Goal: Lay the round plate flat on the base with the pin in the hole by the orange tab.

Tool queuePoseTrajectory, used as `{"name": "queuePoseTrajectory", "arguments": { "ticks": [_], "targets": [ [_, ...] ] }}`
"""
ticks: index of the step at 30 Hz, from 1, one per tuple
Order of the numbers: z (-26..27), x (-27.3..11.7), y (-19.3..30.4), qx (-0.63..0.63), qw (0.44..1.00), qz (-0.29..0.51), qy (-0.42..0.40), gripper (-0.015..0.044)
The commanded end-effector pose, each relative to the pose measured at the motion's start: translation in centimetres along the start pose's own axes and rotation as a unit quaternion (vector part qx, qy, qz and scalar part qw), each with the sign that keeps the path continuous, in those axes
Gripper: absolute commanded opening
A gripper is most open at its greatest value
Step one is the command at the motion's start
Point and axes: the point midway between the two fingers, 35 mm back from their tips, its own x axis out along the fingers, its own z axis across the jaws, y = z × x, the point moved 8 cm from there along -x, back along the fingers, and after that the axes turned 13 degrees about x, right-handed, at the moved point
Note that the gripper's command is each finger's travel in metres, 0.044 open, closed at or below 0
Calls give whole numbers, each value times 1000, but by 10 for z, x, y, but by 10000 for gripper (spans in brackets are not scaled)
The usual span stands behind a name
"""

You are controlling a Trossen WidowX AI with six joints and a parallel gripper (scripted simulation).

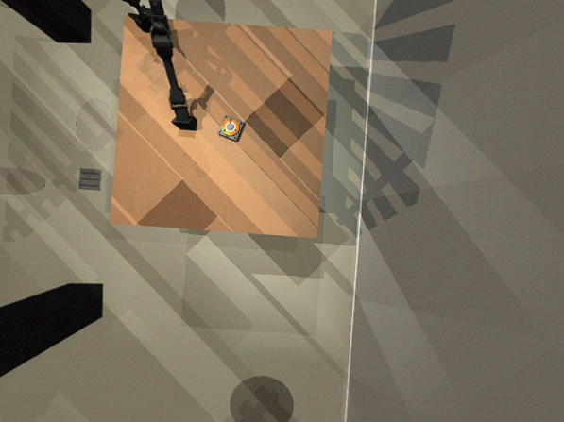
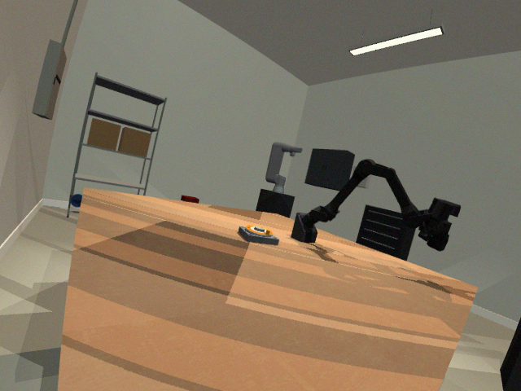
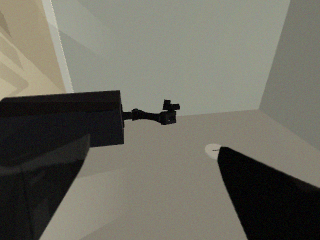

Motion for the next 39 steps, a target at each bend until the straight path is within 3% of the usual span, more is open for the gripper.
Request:
{"name": "queuePoseTrajectory", "arguments": {
  "ticks": [1, 8, 10, 15, 19, 24, 26, 32, 34, 39],
  "targets": [
    [1, -2, 2, 3, 1000, 4, -3, 374],
    [18, -85, 51, 120, 970, 188, -95, 190],
    [18, -95, 54, 125, 965, 206, -101, 137],
    [17, -164, 69, 175, 916, 336, -130, 6],
    [16, -202, 72, 210, 879, 406, -136, 0],
    [9, -276, 65, 268, 788, 538, -129, 0],
    [8, -286, 63, 280, 774, 555, -125, 0],
    [-8, -366, 33, 363, 635, 679, -58, 0],
    [-8, -377, 27, 376, 613, 693, -46, 0],
    [-8, -439, -15, 445, 466, 763, 40, 0]
  ]
}}
